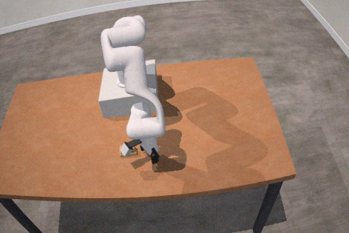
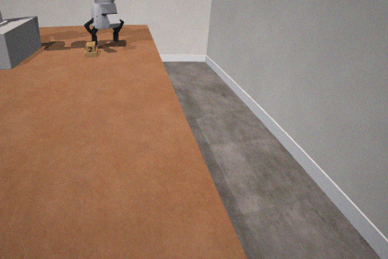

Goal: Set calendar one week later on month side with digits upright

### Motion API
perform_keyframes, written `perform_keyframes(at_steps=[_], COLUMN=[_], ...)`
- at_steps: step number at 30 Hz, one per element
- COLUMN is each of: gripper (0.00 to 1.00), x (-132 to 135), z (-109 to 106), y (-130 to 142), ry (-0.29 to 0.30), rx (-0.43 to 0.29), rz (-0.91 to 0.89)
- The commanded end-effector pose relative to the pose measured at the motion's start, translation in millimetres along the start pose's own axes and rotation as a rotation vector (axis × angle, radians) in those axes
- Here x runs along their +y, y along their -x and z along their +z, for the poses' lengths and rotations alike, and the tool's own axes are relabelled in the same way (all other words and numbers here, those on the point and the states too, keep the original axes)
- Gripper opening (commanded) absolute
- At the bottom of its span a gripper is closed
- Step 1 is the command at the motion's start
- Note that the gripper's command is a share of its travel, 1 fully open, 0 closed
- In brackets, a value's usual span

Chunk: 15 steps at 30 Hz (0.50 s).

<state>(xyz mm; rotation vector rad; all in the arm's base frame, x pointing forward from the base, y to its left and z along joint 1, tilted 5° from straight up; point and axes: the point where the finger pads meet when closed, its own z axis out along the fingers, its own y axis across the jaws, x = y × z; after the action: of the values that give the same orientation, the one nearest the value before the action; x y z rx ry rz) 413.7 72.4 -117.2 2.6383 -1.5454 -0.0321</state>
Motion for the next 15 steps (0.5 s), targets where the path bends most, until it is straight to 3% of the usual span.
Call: perform_keyframes(at_steps=[1, 15], gripper=[1.00, 1.00], x=[-1.4, -1.3], z=[-2.5, -36.6], y=[-0.5, -0.5], ry=[-0.003, -0.003], rx=[0.001, 0.001], rz=[0.000, 0.000])
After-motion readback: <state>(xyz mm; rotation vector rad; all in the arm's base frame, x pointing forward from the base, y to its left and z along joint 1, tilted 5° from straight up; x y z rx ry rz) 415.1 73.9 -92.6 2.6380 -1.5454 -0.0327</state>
